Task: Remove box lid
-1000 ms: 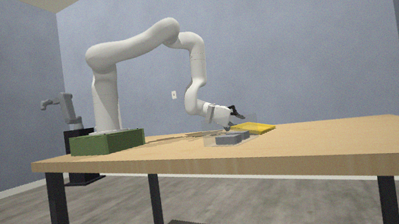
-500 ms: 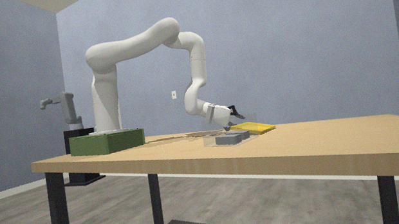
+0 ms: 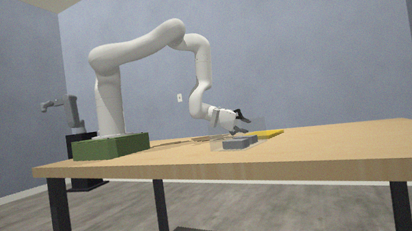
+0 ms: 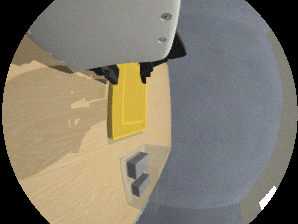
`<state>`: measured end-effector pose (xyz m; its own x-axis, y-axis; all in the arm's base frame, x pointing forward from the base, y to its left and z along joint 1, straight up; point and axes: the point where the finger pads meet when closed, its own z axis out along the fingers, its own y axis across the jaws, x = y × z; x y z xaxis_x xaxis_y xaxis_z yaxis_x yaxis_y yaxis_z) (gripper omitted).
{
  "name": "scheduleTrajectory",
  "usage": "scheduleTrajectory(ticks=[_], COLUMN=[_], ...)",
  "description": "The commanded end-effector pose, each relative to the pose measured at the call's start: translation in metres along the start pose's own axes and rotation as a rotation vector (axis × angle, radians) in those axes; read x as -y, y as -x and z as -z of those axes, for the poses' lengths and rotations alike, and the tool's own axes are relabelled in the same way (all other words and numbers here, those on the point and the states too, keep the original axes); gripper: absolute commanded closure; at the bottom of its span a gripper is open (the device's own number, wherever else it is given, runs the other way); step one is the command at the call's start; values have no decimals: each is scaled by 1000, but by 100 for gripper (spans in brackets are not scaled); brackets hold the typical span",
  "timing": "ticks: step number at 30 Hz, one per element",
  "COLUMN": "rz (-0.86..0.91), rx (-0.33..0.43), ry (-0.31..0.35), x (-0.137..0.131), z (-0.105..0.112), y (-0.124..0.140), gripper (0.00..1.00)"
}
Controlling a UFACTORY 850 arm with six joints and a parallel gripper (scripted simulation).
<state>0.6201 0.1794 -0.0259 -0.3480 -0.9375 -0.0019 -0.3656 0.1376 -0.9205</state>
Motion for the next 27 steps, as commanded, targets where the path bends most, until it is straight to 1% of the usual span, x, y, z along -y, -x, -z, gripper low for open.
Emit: scheduleTrajectory(ticks=[1,17,27], rz=[-1,-1,-1], rx=[0,0,0], ry=[-1,-1,-1], x=[-1,-1,13], z=[3,7,13], y=[1,0,0], gripper=[52,52,52])
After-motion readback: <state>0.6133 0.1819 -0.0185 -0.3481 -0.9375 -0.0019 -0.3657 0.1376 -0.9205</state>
